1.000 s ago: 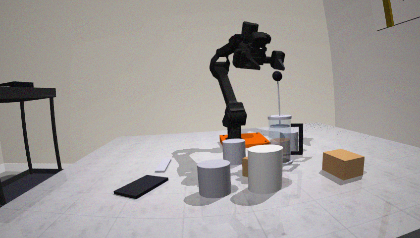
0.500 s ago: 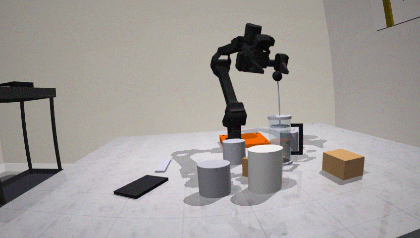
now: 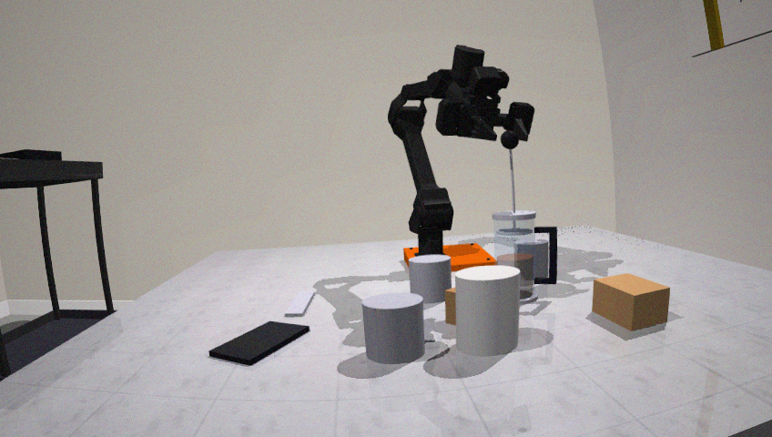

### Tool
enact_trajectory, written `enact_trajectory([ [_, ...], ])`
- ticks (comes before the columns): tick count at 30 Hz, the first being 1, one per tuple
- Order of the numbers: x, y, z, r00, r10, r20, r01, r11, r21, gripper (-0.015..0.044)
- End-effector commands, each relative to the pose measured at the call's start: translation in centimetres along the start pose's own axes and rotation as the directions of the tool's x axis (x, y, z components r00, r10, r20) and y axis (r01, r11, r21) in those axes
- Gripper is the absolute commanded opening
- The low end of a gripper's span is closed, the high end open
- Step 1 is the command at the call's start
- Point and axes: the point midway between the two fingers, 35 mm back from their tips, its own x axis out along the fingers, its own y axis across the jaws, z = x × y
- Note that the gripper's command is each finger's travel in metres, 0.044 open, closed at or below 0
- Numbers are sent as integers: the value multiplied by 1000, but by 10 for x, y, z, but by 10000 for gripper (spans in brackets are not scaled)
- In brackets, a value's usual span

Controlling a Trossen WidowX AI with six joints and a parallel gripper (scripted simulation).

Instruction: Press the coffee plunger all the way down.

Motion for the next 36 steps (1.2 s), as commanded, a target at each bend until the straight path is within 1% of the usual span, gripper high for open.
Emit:
enact_trajectory([
  [1, 0, 0, 0, 1000, -2, 0, 2, 1000, 4, 204],
  [4, 0, 0, 0, 1000, -2, 0, 2, 1000, 4, 128],
  [16, 2, 0, -1, 1000, -2, 0, 2, 1000, 4, 128],
  [36, 22, 0, -26, 1000, -2, 0, 2, 1000, 4, 128],
])
